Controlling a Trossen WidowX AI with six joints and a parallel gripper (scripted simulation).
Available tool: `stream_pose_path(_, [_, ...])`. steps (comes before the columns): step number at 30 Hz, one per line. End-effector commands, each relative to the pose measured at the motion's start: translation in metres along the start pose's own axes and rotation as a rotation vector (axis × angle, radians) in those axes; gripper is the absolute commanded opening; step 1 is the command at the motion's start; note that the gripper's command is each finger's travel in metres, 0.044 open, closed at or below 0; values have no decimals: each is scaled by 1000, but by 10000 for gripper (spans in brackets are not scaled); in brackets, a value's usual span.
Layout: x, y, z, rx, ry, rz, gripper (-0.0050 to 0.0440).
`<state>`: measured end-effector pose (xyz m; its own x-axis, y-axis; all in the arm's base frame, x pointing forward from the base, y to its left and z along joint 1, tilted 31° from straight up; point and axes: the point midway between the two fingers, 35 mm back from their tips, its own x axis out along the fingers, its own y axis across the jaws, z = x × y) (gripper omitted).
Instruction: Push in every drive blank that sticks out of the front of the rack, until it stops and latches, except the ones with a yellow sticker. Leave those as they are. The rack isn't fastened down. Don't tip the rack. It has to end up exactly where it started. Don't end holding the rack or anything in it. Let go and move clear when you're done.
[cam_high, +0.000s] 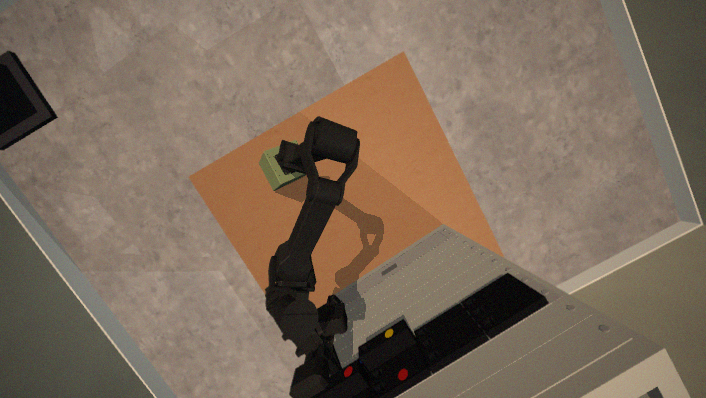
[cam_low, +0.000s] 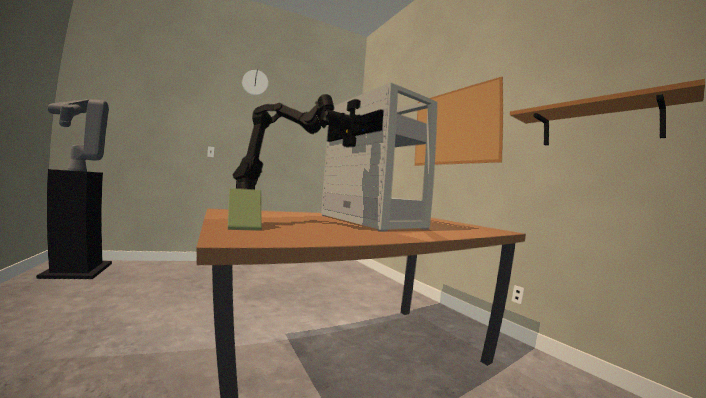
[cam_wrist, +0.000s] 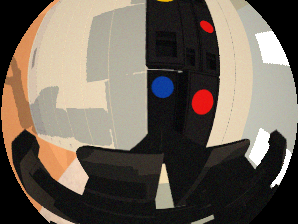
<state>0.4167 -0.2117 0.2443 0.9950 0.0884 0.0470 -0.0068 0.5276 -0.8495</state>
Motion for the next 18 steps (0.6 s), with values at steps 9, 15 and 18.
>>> stream_pose_path(9, [1, -13, 5, -25, -3, -26, 0])
stream_pose_path(15, [3, -14, 5, -25, -3, -26, 0])
stream_pose_path(18, [4, -14, 5, -25, -3, -26, 0])
